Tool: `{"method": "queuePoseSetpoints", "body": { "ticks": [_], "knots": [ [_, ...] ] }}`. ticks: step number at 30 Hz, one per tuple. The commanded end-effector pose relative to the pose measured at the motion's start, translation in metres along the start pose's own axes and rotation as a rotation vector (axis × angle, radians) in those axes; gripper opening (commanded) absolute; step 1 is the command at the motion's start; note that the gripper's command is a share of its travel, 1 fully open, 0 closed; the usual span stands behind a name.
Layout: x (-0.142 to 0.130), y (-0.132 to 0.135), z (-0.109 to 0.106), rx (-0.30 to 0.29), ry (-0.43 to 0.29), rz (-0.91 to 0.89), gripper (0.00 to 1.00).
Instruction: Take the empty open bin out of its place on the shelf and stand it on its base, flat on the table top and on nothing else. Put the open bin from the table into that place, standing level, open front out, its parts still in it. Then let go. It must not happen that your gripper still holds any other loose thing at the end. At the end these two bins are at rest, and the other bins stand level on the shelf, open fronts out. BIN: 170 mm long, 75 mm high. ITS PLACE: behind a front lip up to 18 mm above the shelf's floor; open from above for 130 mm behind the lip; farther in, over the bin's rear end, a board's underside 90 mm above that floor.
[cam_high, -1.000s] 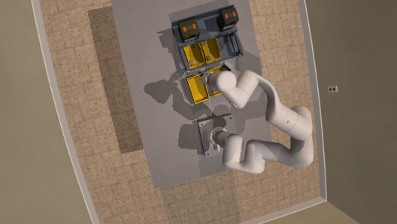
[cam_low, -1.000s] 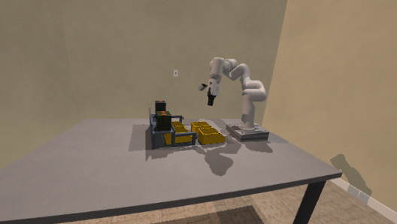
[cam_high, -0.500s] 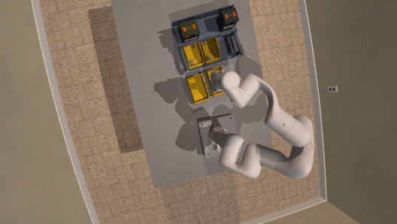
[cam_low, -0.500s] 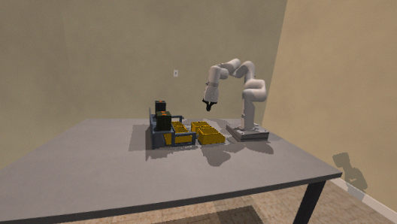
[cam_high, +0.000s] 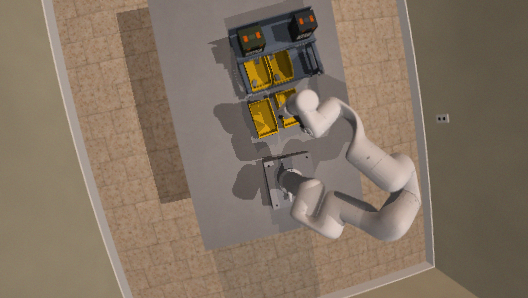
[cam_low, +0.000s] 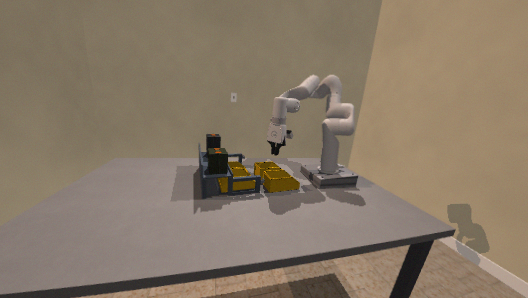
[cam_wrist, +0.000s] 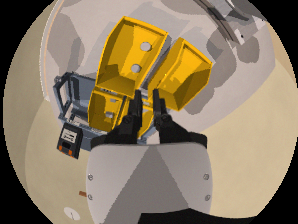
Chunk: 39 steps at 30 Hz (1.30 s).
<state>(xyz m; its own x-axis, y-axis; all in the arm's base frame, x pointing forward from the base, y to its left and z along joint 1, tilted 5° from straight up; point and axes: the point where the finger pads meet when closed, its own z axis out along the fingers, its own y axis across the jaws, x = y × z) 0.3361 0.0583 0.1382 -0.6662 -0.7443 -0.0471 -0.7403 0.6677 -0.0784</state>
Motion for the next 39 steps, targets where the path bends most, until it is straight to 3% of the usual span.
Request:
{"method": "queuePoseSetpoints", "body": {
  "ticks": [1, 2, 3, 6, 39],
  "knots": [
    [-0.0014, -0.0005, -0.0002, 0.005, 0.01, 0.221, 0.26],
    [-0.0014, -0.0005, -0.0002, 0.005, 0.01, 0.221, 0.26],
    [-0.0014, -0.0005, -0.0002, 0.002, 0.017, 0.387, 0.26],
    [-0.0014, -0.0005, -0.0002, 0.005, 0.025, 0.514, 0.26],
    [-0.0014, -0.0005, 0.0001, 0.005, 0.025, 0.514, 0.26]
  ]
}}
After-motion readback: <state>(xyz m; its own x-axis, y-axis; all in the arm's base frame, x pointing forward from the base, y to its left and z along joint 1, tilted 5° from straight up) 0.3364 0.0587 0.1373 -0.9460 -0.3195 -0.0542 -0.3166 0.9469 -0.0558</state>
